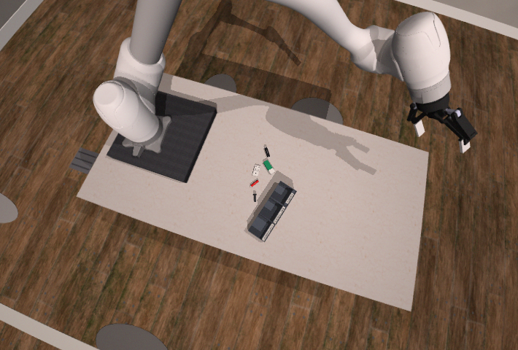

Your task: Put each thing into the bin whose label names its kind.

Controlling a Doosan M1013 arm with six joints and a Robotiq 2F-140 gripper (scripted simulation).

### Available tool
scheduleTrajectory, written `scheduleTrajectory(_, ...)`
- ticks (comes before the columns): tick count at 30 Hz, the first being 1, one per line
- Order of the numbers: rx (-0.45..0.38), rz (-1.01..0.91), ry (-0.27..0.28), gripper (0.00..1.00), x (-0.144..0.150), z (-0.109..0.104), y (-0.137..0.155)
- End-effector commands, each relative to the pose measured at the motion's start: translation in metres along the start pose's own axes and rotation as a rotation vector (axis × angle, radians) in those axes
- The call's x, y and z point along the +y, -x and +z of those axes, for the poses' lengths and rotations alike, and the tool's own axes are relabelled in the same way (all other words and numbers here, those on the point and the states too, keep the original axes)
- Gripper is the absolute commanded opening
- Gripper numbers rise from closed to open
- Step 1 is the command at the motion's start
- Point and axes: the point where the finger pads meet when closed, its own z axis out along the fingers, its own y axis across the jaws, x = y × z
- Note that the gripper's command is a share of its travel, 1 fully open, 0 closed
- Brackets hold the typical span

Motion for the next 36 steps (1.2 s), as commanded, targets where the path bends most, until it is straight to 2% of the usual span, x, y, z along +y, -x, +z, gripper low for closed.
scheduleTrajectory(1, 0.000, 0.000, 0.000, 1.00, 0.000, 0.000, 0.000)
scheduleTrajectory(17, 0.000, 0.000, 0.000, 1.00, 0.000, 0.000, 0.000)
scheduleTrajectory(18, 0.000, 0.000, 0.000, 0.05, -0.006, 0.005, 0.003)
scheduleTrajectory(27, 0.000, 0.000, 0.000, 0.05, -0.055, 0.051, 0.030)
scheduleTrajectory(28, 0.000, 0.000, 0.000, 0.05, -0.055, 0.051, 0.030)
scheduleTrajectory(29, -0.030, 0.033, -0.022, 0.05, -0.057, 0.046, 0.036)
scheduleTrajectory(31, -0.082, 0.077, -0.031, 0.05, -0.052, 0.039, 0.050)
scheduleTrajectory(36, -0.082, 0.077, -0.031, 0.05, -0.044, 0.030, 0.072)
